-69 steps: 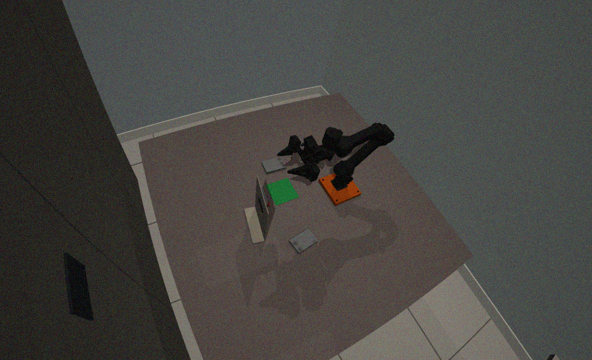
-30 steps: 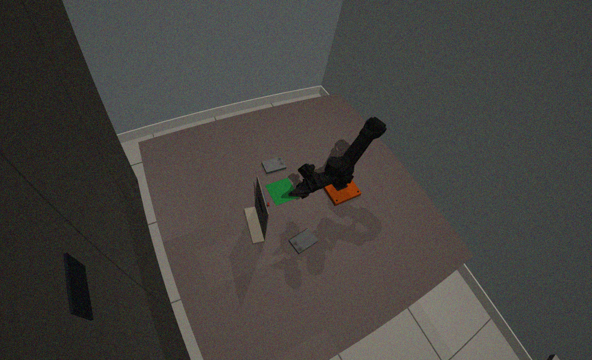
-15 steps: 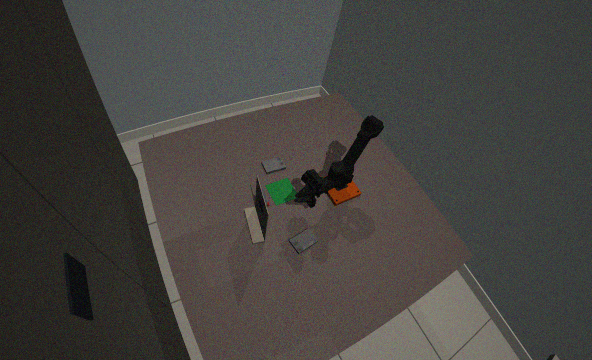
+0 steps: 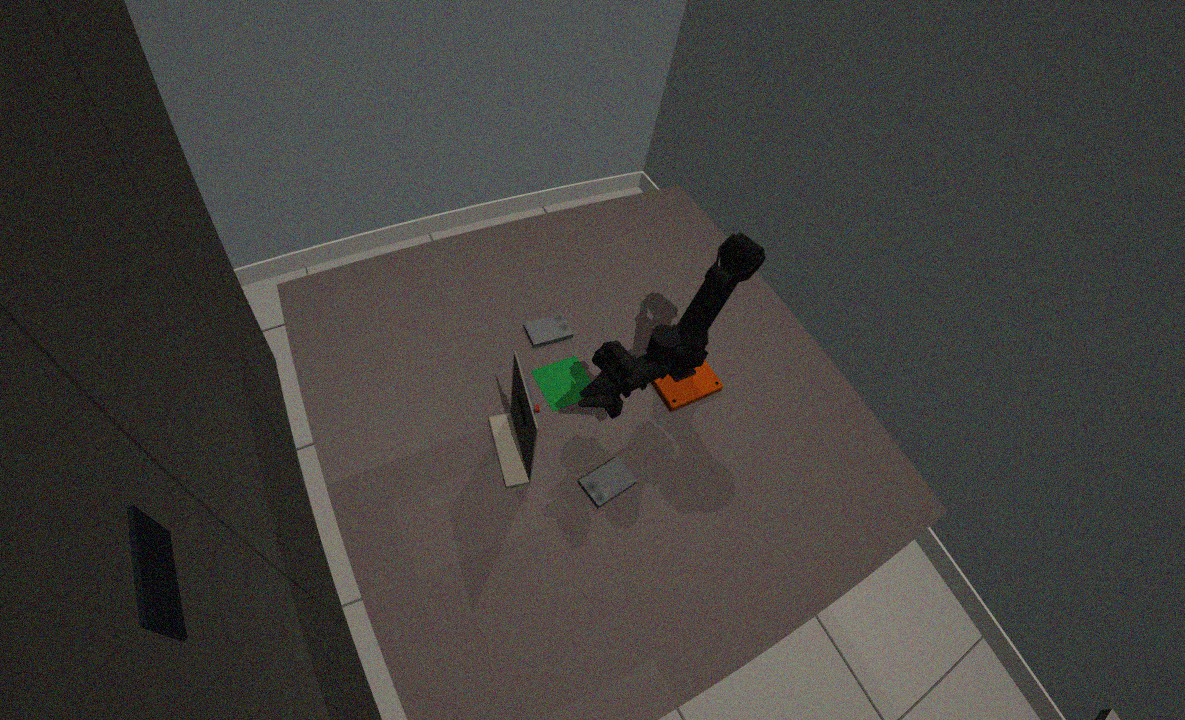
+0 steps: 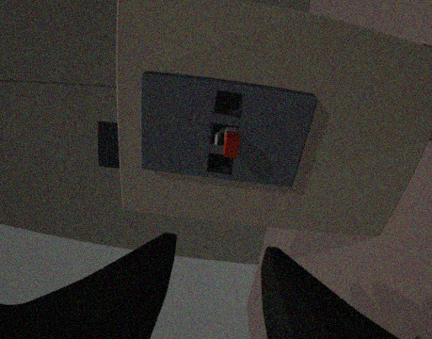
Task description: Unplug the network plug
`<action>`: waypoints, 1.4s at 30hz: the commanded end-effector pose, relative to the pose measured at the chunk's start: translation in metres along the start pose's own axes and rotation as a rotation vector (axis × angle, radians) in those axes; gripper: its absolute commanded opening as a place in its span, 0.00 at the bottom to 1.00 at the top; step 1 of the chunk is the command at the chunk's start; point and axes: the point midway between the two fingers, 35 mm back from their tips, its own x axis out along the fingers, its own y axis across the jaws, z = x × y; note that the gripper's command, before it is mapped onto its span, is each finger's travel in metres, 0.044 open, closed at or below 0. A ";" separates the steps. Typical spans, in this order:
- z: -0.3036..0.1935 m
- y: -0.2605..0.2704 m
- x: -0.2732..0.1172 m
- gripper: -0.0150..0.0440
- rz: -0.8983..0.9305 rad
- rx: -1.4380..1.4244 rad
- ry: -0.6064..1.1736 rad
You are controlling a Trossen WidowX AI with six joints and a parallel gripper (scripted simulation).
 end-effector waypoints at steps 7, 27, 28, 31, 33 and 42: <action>0.005 0.000 0.020 0.52 0.019 -0.007 0.009; 0.014 -0.002 0.049 0.52 0.034 -0.013 0.014; 0.014 -0.002 0.051 0.52 0.034 -0.013 0.014; 0.015 -0.001 0.055 0.52 0.034 -0.013 0.014; 0.016 -0.001 0.059 0.52 0.035 -0.013 0.014; 0.019 0.000 0.073 0.52 0.036 -0.013 0.014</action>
